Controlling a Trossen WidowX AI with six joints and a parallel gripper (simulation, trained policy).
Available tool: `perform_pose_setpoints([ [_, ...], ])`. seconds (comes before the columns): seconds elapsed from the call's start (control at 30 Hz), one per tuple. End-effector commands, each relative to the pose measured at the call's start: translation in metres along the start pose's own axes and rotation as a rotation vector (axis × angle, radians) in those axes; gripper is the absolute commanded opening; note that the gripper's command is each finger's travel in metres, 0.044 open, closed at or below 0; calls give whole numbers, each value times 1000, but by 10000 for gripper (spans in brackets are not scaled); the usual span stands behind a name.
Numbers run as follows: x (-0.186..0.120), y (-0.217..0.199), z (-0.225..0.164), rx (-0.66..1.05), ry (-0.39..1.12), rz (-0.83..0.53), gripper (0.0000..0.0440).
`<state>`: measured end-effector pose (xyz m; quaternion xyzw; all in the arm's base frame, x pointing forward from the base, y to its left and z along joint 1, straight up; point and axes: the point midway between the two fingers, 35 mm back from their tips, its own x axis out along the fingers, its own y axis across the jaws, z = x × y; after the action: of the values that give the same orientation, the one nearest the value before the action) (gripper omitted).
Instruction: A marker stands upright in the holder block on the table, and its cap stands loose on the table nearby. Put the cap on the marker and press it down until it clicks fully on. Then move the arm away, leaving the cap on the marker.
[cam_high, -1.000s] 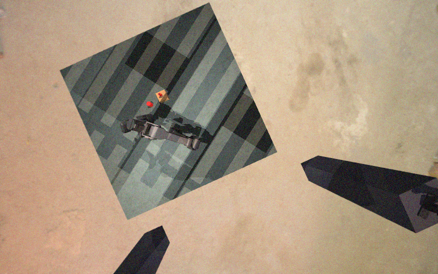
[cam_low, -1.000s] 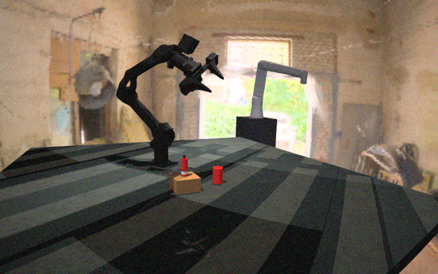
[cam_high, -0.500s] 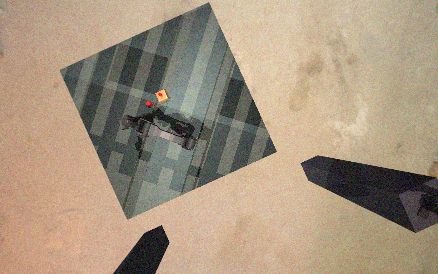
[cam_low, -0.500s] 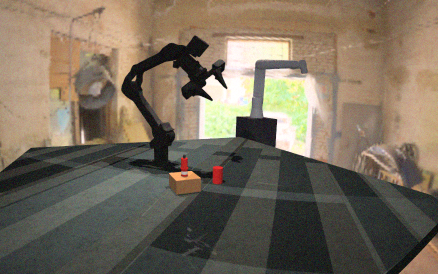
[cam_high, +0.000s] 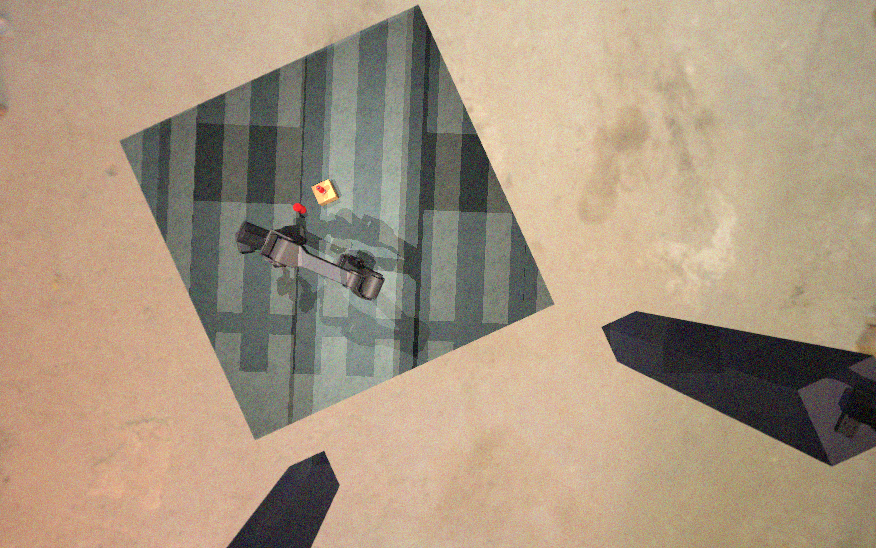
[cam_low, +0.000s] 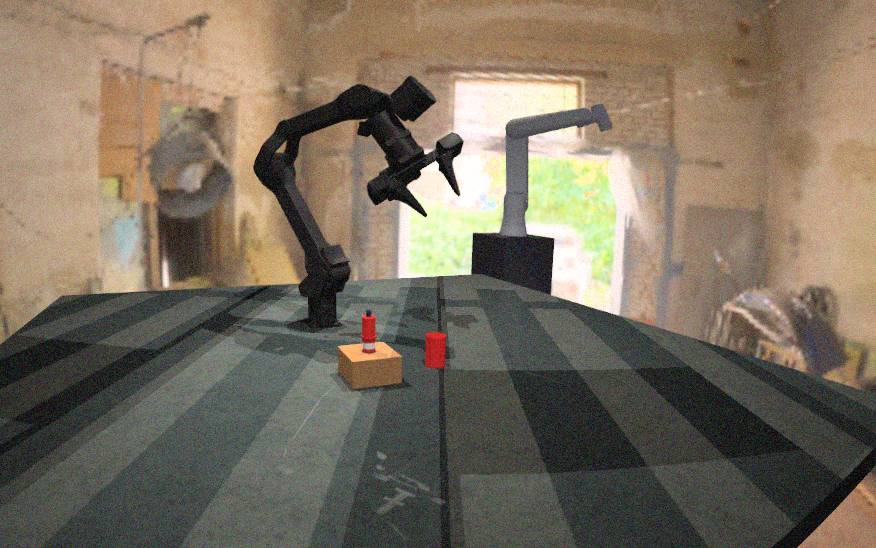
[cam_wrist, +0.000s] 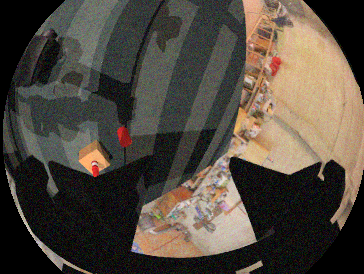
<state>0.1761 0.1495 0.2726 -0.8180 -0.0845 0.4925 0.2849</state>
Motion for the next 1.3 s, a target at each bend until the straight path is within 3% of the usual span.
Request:
perform_pose_setpoints([
  [0.0,4,1,-1,12,-17,23,326],
  [1.27,69,23,-21,114,-176,299,325],
])
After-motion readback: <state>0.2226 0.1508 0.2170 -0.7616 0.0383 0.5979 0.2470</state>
